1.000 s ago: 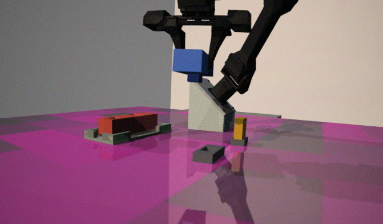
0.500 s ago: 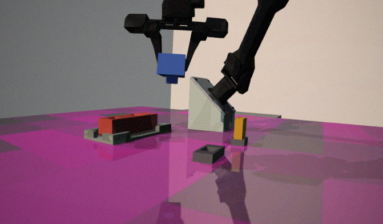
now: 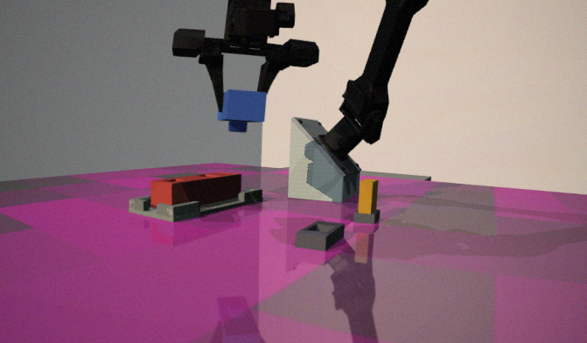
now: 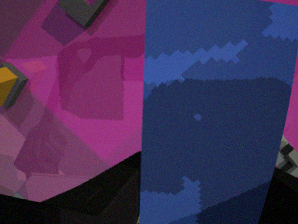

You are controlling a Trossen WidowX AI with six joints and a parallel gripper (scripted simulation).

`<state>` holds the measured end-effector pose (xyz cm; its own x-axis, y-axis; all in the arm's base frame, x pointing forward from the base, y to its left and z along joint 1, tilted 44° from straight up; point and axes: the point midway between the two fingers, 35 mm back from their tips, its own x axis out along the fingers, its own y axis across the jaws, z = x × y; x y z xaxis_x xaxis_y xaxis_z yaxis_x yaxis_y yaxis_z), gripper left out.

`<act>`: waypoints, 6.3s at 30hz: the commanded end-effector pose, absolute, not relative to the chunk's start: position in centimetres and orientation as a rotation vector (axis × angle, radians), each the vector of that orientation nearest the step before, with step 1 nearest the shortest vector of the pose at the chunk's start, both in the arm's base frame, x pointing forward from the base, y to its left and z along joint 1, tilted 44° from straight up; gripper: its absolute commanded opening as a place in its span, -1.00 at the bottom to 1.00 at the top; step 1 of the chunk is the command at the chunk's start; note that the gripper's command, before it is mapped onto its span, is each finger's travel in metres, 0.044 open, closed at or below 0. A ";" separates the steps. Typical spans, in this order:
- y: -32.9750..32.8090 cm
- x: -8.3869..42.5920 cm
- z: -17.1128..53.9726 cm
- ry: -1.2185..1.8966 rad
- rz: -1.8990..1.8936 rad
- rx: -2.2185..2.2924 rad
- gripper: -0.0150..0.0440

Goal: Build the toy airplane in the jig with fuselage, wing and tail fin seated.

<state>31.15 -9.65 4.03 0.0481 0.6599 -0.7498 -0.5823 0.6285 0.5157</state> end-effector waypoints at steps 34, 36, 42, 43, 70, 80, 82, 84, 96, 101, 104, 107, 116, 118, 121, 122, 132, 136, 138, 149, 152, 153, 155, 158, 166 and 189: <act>-14.3 23.5 -4.5 0.830 1.314 -0.426 -0.49; -14.4 23.0 -4.9 0.805 1.332 -0.455 -0.49; -14.7 21.5 -6.0 0.725 1.386 -0.539 -0.49; -14.8 21.2 -6.2 0.712 1.394 -0.553 -0.49; -14.8 20.8 -6.5 0.692 1.407 -0.573 0.18; -14.7 20.7 -6.6 0.692 1.407 -0.573 0.18; -14.7 20.7 -6.7 0.692 1.407 -0.573 0.18; -14.5 20.7 -6.9 0.692 1.407 -0.573 0.18; -13.1 20.8 -8.3 0.691 1.407 -0.573 0.18; -12.6 20.8 -8.9 0.691 1.407 -0.573 0.18; -12.2 20.8 -9.2 0.690 1.407 -0.573 0.18; -12.0 20.8 -9.5 0.690 1.407 -0.572 0.18; -12.0 20.8 -9.5 0.690 1.407 -0.572 0.18; -12.0 20.8 -9.5 0.690 1.407 -0.572 0.18; -12.0 20.8 -9.5 0.690 1.407 -0.572 0.18; -11.9 20.8 -9.6 0.690 1.407 -0.572 0.18; -12.0 20.7 -9.6 0.690 1.407 -0.572 0.18; -12.0 20.7 -9.6 0.690 1.407 -0.572 0.18; -12.0 20.7 -9.6 0.690 1.407 -0.572 0.18; -12.3 20.9 -9.4 0.690 1.403 -0.581 0.13; -12.3 20.9 -9.4 0.690 1.403 -0.581 -0.14; -12.3 20.9 -9.4 0.690 1.403 -0.581 -0.23; -12.3 20.9 -9.4 0.690 1.403 -0.581 -0.23; -12.3 20.9 -9.4 0.690 1.403 -0.581 0.04; -12.3 20.9 -9.4 0.690 1.403 -0.581 0.75; -18.3 20.8 -3.4 0.703 1.400 -0.561 1.00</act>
<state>20.89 -18.26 -3.49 0.0458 0.6738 -0.7375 -0.9941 0.1034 0.0328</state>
